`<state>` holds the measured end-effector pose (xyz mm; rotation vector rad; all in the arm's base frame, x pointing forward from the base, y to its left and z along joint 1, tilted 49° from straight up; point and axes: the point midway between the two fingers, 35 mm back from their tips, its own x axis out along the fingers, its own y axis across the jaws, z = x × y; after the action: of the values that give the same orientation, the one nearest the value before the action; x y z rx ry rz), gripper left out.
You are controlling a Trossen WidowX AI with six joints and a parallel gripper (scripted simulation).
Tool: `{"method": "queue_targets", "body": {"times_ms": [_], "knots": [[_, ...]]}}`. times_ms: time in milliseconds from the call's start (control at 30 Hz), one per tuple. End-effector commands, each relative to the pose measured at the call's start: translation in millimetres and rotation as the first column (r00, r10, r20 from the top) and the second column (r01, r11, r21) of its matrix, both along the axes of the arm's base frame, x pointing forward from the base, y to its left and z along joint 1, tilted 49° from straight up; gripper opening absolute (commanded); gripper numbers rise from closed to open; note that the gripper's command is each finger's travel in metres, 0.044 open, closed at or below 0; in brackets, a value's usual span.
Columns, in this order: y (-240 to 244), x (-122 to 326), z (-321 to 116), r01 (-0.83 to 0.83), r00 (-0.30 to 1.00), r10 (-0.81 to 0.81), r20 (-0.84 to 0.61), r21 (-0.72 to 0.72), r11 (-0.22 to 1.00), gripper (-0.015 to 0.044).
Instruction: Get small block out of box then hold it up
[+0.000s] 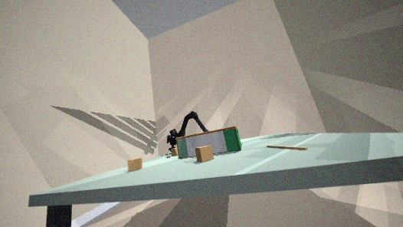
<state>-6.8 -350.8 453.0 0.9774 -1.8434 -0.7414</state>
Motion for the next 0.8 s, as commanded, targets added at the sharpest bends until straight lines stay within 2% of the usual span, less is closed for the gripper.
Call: {"method": "queue_targets", "body": {"times_ms": [0, 367, 767], "knots": [[-5.5, 47.6, -2.3, -0.125, 0.99, 0.128, -0.06, 0.05, 0.991, 0.04], [20.0, 174.0, -7.6, -0.454, 0.866, 0.478, -0.146, 0.167, 0.875, 0.04], [87.7, 301.0, -34.6, -0.696, 0.59, 0.779, -0.212, 0.357, 0.624, 0.04]]}}
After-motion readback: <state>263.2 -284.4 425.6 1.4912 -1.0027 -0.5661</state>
